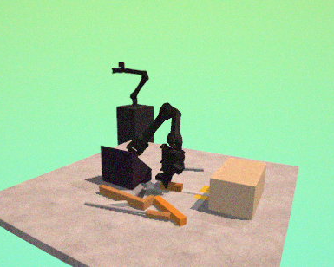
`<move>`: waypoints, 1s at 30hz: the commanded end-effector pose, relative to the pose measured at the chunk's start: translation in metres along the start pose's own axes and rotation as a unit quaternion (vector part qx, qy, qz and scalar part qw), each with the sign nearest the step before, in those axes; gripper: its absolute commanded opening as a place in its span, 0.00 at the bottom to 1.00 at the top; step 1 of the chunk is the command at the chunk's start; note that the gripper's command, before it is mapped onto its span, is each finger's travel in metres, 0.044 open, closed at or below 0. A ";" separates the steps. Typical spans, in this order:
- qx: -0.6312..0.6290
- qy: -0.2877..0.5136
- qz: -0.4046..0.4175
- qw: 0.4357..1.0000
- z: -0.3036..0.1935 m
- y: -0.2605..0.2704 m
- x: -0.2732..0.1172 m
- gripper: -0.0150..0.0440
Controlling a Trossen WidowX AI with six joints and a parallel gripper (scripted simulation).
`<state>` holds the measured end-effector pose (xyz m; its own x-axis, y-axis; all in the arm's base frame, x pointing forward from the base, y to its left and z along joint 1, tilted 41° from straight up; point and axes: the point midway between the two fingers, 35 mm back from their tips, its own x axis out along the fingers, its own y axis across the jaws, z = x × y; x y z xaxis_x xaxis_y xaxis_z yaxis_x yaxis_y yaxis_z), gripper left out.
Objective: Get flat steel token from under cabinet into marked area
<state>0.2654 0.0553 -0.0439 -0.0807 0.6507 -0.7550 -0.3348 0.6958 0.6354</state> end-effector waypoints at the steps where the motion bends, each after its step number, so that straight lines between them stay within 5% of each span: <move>1: -0.001 0.001 0.000 1.000 -0.008 0.000 0.001 0.25; 30: -0.001 0.000 -0.001 1.000 -0.038 -0.003 0.000 0.25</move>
<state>0.2308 0.0418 -0.0518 -0.0810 0.6500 -0.7556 -0.3339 0.6966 0.6350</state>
